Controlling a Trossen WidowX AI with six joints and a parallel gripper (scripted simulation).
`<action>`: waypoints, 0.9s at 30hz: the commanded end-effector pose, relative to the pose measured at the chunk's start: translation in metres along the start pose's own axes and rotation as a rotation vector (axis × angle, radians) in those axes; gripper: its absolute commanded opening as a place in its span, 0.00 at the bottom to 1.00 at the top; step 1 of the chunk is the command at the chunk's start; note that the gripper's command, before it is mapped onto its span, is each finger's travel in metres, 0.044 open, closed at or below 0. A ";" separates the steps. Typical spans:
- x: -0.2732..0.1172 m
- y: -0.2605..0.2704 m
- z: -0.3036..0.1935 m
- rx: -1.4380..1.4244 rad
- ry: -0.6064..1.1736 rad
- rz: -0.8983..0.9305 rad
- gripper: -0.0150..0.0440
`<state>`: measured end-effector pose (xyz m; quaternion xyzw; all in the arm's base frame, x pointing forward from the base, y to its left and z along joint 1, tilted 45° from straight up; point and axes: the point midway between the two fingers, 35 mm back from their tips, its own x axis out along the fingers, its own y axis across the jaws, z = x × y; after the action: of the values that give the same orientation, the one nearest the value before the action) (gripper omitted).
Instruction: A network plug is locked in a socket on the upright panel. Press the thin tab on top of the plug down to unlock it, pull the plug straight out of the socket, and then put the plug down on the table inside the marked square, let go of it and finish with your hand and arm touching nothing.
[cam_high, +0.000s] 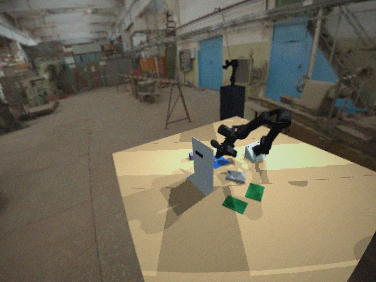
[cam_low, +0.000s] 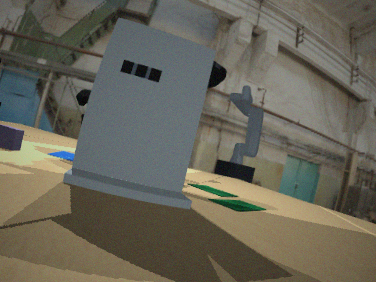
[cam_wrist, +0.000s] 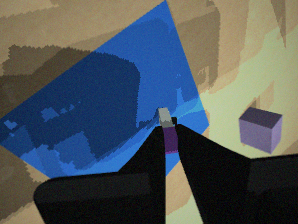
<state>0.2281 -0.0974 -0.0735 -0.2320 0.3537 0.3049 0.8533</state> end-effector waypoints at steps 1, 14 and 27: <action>0.002 0.002 0.000 0.008 0.003 0.004 0.25; 0.002 0.000 0.001 0.000 0.000 0.000 0.34; -0.003 0.000 0.000 0.001 0.001 0.001 0.52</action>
<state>0.2275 -0.0950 -0.0745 -0.2272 0.3561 0.3066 0.8530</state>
